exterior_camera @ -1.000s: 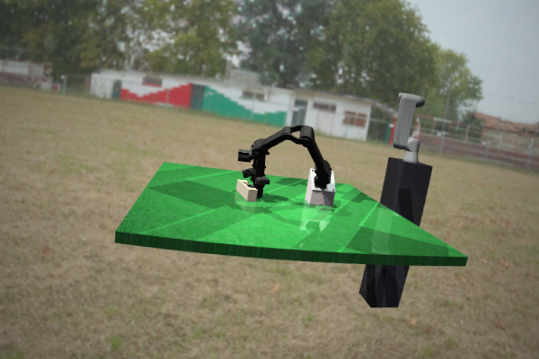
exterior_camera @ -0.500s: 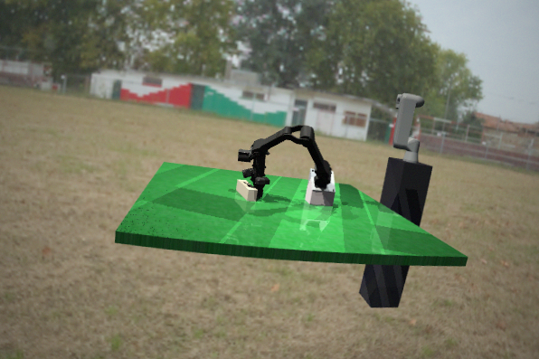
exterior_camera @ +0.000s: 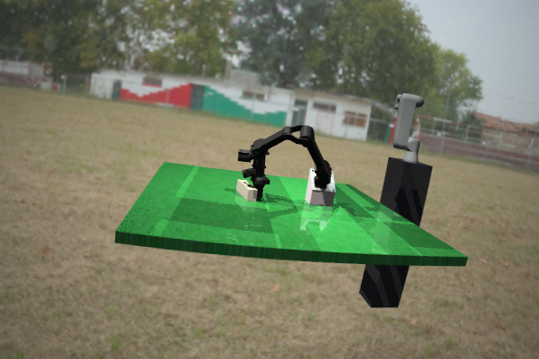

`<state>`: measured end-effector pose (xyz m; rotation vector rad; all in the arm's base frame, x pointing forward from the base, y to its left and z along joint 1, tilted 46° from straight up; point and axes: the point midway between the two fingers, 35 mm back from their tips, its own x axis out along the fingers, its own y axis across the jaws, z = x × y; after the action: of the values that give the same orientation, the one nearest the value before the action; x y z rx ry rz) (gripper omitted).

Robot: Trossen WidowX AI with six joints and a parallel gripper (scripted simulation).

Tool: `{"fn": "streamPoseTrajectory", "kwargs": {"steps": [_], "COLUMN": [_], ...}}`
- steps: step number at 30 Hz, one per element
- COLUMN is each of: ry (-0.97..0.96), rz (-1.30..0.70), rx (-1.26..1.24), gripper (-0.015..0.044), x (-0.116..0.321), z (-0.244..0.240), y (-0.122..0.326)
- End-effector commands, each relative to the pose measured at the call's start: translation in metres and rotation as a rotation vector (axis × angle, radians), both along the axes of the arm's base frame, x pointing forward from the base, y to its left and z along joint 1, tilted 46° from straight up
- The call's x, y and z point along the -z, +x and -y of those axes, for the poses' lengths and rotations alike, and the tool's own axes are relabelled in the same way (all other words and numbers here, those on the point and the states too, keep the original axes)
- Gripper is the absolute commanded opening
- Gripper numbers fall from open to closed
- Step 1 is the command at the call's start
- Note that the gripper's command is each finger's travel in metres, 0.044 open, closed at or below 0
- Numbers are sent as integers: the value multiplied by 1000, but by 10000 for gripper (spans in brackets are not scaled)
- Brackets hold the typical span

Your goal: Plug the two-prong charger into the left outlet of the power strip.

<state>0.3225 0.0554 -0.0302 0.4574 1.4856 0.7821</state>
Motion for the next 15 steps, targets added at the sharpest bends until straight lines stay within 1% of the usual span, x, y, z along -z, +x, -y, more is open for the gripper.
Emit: {"fn": "streamPoseTrajectory", "kwargs": {"steps": [1,15], "ry": [6,6], "rz": [27,27], "rx": [-1,-1], "gripper": [0,0], "x": [-3,-4], "z": [0,0], "y": [7,8]}}
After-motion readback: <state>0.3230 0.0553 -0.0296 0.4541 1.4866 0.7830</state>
